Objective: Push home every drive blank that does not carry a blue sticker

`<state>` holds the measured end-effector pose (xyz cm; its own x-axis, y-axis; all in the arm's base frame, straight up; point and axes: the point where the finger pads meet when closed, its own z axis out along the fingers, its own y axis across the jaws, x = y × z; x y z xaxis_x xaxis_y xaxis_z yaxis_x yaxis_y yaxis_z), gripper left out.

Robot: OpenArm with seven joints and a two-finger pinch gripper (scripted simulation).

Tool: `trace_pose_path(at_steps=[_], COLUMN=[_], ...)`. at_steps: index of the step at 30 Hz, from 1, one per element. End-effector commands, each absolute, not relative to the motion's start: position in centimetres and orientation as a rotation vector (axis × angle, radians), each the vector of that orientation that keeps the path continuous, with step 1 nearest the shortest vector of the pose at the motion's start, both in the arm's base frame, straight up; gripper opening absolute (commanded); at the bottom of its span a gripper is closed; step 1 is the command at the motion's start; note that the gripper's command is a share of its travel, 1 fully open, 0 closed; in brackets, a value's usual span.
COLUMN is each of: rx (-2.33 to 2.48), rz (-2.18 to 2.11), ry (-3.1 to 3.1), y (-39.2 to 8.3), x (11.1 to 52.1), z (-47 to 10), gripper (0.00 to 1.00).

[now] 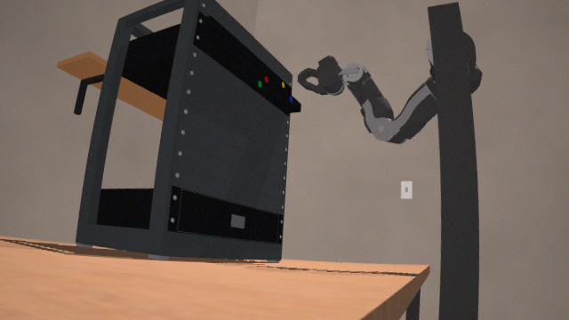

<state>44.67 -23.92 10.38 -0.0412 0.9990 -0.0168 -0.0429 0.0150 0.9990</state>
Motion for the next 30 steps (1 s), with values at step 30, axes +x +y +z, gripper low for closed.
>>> trace_pose_path(at_steps=[30], rx=[1.182], rz=[1.248], ry=[1.237], y=[-24.2], x=[39.6], z=[9.4], gripper=[0.0])
